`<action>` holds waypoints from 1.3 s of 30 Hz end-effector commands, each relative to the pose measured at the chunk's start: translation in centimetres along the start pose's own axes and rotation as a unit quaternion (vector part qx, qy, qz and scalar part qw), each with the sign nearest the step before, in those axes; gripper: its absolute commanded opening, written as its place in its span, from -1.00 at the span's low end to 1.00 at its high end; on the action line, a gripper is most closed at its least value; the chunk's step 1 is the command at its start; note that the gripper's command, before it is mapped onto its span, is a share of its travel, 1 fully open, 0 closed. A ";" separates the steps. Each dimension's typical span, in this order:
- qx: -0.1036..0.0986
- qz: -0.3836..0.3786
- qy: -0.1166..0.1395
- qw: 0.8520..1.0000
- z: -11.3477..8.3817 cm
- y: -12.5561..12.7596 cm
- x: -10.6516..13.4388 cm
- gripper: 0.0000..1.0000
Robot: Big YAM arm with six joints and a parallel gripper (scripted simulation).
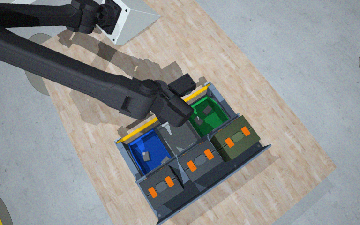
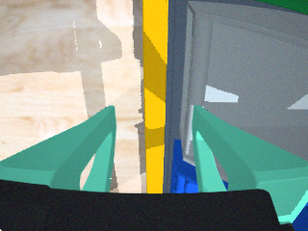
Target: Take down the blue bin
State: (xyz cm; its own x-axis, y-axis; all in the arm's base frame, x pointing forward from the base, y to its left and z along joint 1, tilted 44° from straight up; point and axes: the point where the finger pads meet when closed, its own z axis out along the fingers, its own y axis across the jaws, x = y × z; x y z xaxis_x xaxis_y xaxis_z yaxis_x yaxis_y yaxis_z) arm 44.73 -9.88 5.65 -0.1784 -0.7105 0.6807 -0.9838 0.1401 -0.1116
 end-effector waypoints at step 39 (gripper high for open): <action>0.007 0.002 -0.001 1.000 0.1 -0.5 0.0 -1.00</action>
State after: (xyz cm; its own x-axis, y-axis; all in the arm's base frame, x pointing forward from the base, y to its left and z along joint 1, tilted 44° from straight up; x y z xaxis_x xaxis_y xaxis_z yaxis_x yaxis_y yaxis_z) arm 44.77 -9.90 5.64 -0.1789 -0.7103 0.6807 -0.9837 0.1396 -0.1129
